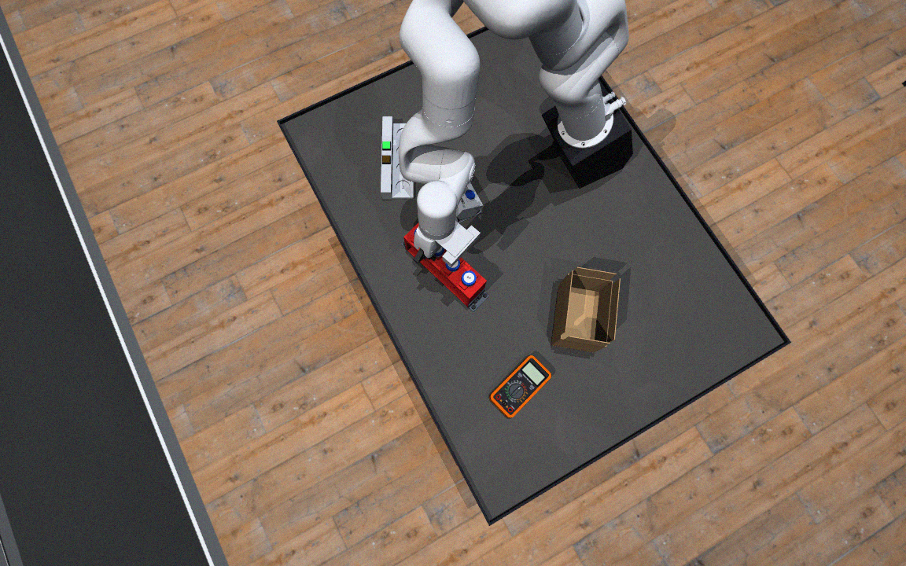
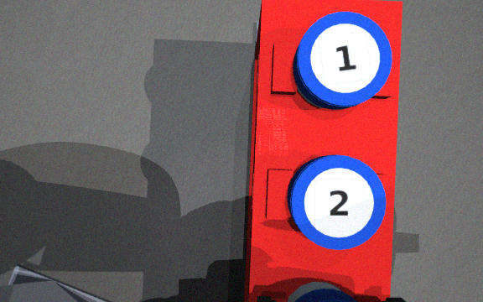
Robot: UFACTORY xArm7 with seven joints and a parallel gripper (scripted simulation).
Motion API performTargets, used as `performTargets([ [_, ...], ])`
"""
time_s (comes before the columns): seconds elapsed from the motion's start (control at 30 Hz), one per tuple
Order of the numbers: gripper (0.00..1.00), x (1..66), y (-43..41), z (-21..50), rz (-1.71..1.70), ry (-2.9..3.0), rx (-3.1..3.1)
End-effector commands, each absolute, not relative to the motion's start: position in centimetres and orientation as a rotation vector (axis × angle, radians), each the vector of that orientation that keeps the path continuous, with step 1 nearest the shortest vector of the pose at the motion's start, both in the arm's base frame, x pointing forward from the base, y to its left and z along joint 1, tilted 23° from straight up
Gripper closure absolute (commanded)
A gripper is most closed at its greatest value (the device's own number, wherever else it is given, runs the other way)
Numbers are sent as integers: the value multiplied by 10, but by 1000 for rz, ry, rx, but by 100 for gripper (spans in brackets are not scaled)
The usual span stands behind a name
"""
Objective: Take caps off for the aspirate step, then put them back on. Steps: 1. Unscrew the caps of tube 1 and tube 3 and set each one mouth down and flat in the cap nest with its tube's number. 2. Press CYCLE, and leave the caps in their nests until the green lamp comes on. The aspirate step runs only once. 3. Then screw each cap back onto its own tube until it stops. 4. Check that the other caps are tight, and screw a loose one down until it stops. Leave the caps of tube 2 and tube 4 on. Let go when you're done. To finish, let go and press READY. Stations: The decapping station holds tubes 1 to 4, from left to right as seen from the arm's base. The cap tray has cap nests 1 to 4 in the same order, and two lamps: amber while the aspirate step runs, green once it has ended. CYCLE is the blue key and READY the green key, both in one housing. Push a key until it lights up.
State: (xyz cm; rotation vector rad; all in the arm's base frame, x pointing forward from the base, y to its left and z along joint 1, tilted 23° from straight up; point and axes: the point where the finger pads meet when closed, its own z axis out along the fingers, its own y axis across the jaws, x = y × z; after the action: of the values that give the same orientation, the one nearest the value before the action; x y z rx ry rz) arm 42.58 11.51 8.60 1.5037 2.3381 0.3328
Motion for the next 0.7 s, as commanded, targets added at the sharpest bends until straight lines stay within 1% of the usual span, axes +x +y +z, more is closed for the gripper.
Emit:
performTargets([
  [0.0,54,426,116,87,293,2454,1294],
  [0.17,54,426,116,87,244,2550,1056],
  [0.33,54,426,116,87,244,2550,1056],
  [0.37,100,426,116,87,244,2550,1056],
  [0.67,100,426,116,87,244,2550,1056],
])
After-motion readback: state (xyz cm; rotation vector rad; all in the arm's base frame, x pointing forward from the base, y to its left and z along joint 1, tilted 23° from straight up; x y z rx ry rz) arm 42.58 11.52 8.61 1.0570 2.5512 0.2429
